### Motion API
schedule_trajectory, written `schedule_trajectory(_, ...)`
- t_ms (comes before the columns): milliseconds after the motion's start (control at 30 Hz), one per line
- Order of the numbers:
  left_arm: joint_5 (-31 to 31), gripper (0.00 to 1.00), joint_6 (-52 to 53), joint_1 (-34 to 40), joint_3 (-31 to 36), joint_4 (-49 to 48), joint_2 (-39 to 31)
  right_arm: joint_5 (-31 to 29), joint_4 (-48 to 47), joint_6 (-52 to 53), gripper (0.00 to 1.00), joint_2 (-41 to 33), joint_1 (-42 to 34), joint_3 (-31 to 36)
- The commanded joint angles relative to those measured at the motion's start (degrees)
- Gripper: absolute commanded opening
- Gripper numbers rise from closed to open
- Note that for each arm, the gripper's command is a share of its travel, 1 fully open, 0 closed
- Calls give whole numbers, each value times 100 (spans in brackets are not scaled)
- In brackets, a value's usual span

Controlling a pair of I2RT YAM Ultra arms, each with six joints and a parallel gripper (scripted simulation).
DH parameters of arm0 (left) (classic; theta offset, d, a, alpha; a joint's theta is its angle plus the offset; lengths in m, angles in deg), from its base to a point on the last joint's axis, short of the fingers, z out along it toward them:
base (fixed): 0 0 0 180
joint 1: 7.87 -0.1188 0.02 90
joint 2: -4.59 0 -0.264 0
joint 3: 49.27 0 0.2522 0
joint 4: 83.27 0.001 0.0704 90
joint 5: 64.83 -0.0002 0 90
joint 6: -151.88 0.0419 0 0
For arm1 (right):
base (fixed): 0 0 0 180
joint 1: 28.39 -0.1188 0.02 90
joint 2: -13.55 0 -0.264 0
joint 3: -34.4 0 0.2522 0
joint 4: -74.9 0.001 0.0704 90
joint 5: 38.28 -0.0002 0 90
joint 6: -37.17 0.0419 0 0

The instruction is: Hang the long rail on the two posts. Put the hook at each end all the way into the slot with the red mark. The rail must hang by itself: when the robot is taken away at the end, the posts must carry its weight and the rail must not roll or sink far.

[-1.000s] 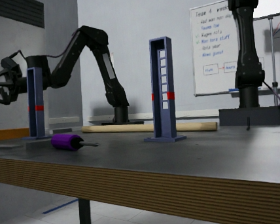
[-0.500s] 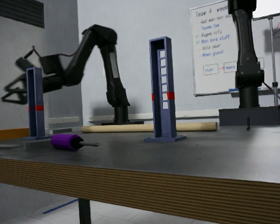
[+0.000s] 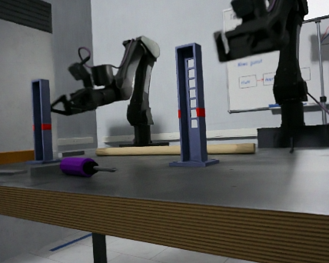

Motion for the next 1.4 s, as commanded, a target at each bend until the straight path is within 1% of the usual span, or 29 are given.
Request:
schedule_trajectory(0,756,100,-782,539,371,-810,251,-25,-139,-205,100,-413,-313,323)
schedule_trajectory(100,1076,100,-1030,956,558,-1231,564,-62,-83,-212,100,-612,-473,476)
schedule_trajectory(167,1076,100,-1030,956,558,-1231,564,-62,-83,-212,100,-612,-473,476)
schedule_trajectory(200,1239,100,-1108,1106,609,-1468,745,-80,-39,-209,100,-679,-507,438)
schedule_trajectory(267,1375,100,-1249,1344,691,-1661,958,-80,-32,-200,100,-701,-527,477)
schedule_trajectory(500,1606,100,-1386,1723,791,-2076,1443,-83,-20,-186,100,-713,-532,486)
schedule_trajectory(1033,1575,100,-1326,1716,737,-2074,1464,-85,-13,-168,100,-666,-497,460)
schedule_trajectory(1167,1575,100,-1326,1716,737,-2074,1464,-7,479,-566,55,-608,-540,360)
schedule_trajectory(1200,1575,100,-1326,1716,737,-2074,1464,56,657,-720,48,-545,-549,320)
schedule_trajectory(1233,1616,89,-1346,1717,741,-1975,1463,92,850,-900,48,-487,-563,265)
schedule_trajectory(1300,1616,89,-1346,1717,741,-1975,1463,92,850,-900,48,-487,-563,265)
schedule_trajectory(1367,1537,66,-1209,1715,736,-1882,1507,148,1352,-1312,48,-338,-618,45)
